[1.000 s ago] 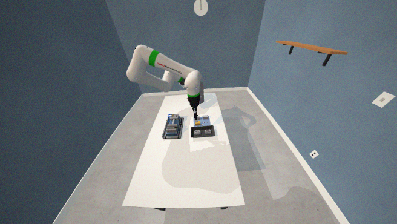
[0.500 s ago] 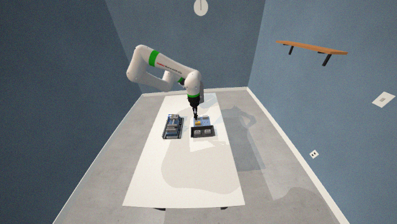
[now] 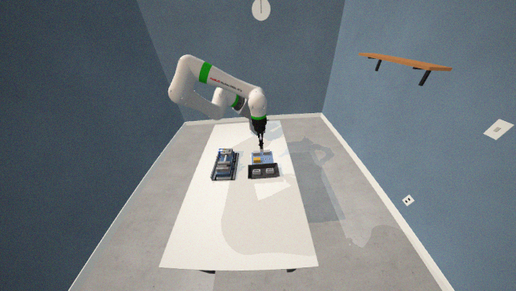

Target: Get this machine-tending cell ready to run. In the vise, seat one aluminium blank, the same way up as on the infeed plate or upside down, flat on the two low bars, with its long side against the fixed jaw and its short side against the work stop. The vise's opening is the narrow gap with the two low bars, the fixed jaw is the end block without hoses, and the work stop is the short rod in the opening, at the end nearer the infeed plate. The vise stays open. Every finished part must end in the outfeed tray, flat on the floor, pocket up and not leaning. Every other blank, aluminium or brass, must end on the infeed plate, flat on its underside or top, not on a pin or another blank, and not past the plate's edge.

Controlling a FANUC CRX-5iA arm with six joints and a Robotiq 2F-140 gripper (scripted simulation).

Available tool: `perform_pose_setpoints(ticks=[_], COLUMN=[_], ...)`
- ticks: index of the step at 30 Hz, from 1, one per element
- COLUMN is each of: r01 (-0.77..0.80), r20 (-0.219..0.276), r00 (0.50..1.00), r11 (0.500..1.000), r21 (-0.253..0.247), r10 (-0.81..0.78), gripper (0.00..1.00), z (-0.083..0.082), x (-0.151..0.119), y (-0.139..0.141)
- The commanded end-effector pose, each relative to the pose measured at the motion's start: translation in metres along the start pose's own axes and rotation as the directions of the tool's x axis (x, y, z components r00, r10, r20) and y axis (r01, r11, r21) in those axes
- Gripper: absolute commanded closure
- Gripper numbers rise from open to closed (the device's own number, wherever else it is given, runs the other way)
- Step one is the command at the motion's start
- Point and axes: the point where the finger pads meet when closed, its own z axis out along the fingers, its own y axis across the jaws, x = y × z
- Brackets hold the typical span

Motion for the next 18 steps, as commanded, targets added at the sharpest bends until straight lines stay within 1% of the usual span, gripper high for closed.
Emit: perform_pose_setpoints(ticks=[1,2,4,5,7,13,15,16,18], r01=[-0.001,0.0,0.0,-0.001,-0.001,-0.008,-0.008,-0.008,-0.008], r20=[0.005,0.005,0.005,0.003,0.001,-0.015,-0.017,-0.017,-0.017], r00=[1.0,1.0,1.0,1.0,1.0,1.0,1.0,1.0,1.0], r11=[1.0,1.0,1.0,1.0,1.0,1.0,1.0,1.0,1.0], r21=[0.002,0.001,0.001,0.001,0.001,0.007,0.008,0.008,0.008], r10=[0.001,0.0,0.0,0.001,0.001,0.008,0.008,0.008,0.008], gripper=[1.0,1.0,1.0,1.0,1.0,1.0,1.0,0.6,0.6], z=[-0.002,-0.002,-0.002,-0.001,-0.001,0.005,0.005,0.005,0.005], x=[-0.022,-0.026,-0.026,-0.037,-0.041,-0.049,-0.049,-0.049,-0.049], y=[0.036,0.046,0.046,0.075,0.087,0.15,0.154,0.154,0.154])
